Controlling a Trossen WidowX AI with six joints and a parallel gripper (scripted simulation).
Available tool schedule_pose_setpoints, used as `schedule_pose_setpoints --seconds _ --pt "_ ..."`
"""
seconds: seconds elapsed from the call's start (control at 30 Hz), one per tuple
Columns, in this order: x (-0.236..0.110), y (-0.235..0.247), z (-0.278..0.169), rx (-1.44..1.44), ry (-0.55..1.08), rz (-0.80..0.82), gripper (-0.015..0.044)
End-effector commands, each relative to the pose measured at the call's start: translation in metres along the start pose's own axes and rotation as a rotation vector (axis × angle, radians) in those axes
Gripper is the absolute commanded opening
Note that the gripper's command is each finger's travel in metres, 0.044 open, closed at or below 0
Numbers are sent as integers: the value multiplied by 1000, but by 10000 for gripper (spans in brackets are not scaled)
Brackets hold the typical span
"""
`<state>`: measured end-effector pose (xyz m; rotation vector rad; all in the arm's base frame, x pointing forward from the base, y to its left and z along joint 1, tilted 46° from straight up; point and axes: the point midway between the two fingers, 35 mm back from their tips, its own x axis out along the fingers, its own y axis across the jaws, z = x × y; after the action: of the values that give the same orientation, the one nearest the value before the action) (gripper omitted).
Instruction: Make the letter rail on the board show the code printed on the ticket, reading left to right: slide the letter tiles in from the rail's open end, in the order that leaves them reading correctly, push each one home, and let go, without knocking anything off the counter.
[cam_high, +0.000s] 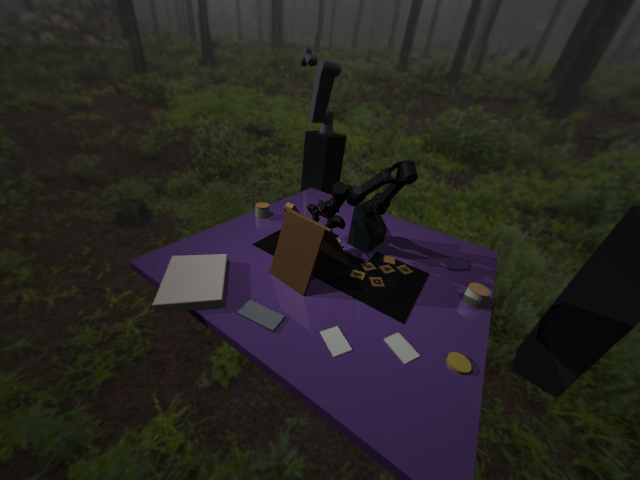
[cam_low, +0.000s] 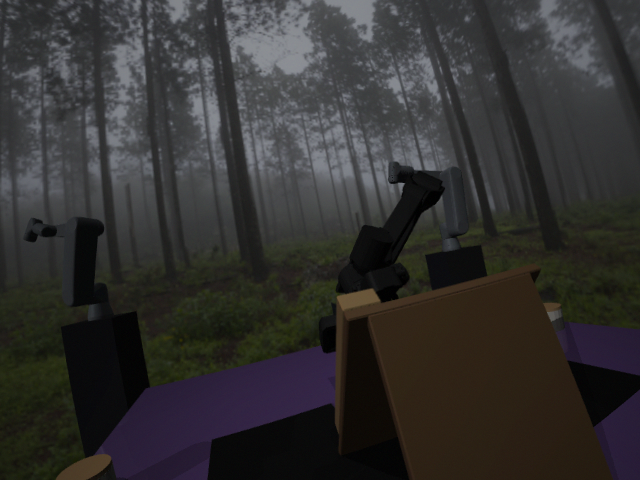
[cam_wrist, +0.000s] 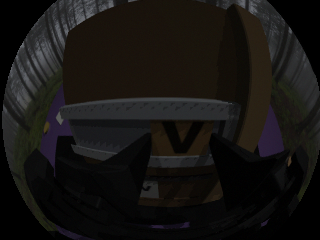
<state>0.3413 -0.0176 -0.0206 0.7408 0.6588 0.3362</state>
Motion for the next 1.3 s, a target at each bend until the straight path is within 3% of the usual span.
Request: schedule_pose_setpoints --seconds 0.0,0.07,1.27 --pt "-2 0 0 -2 0 3 263" --pt "-6 0 0 -2 0 3 295" --pt "-34 -6 -3 -3 1 2 295"
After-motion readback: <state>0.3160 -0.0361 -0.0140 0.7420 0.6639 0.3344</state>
